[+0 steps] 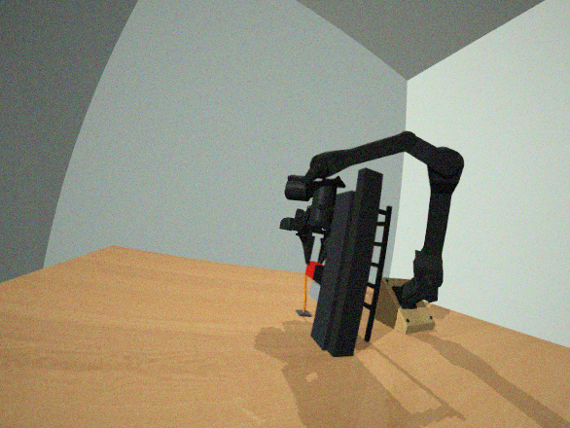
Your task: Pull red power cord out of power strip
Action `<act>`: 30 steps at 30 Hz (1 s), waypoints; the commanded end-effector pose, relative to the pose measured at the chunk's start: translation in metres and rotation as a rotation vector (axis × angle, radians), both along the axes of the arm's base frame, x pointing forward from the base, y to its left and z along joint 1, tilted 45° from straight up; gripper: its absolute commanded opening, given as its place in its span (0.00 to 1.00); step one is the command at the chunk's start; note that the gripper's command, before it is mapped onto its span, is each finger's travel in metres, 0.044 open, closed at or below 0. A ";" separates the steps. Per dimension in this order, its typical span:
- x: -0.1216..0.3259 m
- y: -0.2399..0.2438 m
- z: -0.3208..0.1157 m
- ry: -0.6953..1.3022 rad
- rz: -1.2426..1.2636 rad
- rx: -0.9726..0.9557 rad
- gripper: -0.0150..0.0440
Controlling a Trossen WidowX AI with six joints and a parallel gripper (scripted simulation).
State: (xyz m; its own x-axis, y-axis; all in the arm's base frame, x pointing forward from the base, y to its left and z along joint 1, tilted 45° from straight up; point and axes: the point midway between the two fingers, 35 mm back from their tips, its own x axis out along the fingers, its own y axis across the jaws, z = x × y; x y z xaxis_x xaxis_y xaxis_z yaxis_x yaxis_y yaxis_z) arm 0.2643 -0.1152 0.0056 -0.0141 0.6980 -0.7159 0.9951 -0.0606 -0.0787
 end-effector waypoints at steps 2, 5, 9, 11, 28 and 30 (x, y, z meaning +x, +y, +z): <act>0.001 0.001 0.003 -0.005 -0.006 -0.004 0.70; 0.001 0.001 0.003 -0.005 -0.006 -0.004 0.83; 0.001 -0.011 -0.004 -0.006 -0.006 -0.006 1.00; -0.001 -0.027 -0.013 -0.006 -0.006 -0.008 1.00; -0.005 -0.051 -0.030 -0.006 -0.006 -0.009 1.00; -0.005 -0.051 -0.030 -0.006 -0.006 -0.009 1.00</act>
State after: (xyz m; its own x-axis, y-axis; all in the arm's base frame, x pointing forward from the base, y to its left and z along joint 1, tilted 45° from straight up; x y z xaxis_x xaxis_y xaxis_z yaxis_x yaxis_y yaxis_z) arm 0.2600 -0.1669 -0.0228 0.0002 0.6897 -0.7241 0.9951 -0.0716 -0.0680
